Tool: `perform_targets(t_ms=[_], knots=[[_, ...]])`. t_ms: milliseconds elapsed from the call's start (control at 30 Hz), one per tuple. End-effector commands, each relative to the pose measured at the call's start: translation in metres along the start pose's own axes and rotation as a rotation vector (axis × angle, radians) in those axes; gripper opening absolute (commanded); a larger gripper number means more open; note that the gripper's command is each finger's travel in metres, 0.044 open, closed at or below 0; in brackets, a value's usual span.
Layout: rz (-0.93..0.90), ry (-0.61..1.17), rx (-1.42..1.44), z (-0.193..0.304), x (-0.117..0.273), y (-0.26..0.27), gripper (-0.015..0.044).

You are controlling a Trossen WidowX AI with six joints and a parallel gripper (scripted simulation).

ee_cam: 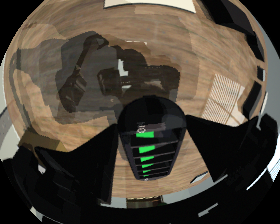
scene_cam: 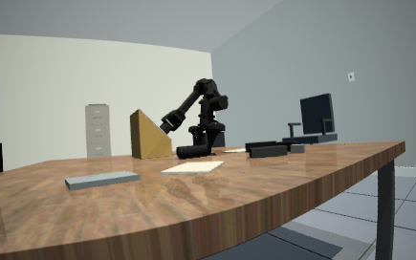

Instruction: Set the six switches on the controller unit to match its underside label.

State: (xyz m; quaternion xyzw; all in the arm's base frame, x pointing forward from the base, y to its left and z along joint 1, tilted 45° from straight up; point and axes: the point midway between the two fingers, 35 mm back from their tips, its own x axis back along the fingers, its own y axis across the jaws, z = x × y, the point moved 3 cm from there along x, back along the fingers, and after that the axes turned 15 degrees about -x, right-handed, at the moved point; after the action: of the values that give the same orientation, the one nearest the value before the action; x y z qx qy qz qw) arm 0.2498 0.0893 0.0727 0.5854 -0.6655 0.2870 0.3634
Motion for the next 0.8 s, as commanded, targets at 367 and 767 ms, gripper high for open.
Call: perform_targets(t_ms=[367,767], knots=[[0.001,-0.003,-0.004,0.005,0.006,-0.002,0.0336],[-0.004,-0.02,-0.004,0.01,0.013,-0.003,0.0336]])
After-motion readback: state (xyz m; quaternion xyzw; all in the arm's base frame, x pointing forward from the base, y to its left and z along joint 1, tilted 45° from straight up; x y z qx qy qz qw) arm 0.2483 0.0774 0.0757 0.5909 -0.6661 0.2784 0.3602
